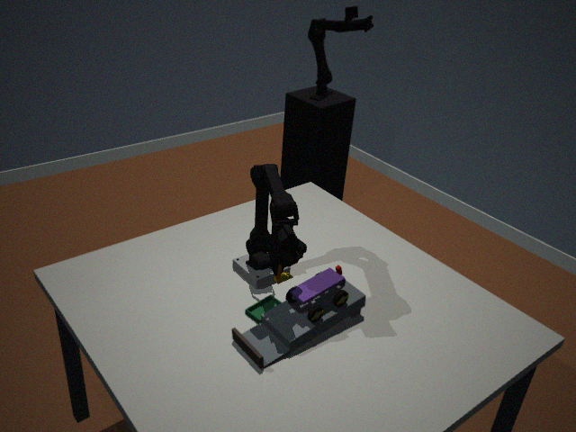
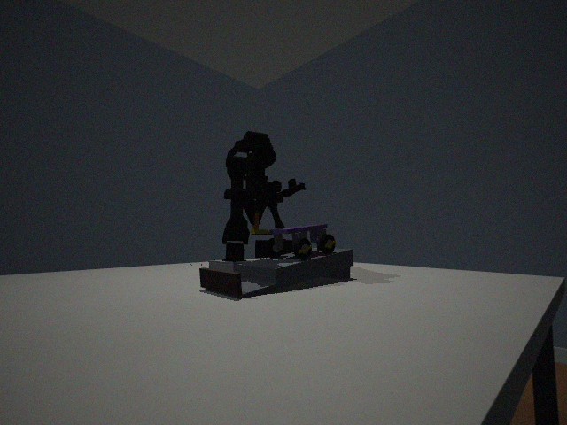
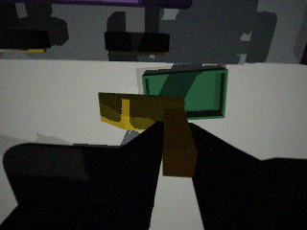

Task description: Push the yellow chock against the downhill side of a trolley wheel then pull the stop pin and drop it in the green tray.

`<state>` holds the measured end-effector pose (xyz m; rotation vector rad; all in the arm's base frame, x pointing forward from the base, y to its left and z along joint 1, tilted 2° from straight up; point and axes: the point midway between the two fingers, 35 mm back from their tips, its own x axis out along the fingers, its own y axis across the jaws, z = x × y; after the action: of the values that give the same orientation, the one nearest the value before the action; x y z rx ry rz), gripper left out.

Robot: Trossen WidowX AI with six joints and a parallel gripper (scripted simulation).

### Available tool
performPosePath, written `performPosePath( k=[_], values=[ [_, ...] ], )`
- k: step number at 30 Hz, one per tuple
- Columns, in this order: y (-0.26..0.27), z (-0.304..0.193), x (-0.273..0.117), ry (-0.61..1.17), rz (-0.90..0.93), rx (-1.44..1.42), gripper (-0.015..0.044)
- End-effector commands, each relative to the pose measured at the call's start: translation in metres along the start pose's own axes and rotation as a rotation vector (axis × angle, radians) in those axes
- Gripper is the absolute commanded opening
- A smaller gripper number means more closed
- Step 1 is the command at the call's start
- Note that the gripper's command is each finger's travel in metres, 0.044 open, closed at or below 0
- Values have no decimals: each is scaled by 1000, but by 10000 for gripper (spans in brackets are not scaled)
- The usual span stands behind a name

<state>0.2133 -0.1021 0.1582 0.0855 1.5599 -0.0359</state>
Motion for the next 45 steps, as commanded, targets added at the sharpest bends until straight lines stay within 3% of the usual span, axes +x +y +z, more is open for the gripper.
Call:
performPosePath(
  k=[1,18,25,45],
  values=[
    [-18,5,2,5,-6,-5,0],
    [-76,19,6,4,-12,-5,0],
    [-80,19,6,5,92,-6,0],
    [-83,49,14,2,95,-6,0]
  ],
)
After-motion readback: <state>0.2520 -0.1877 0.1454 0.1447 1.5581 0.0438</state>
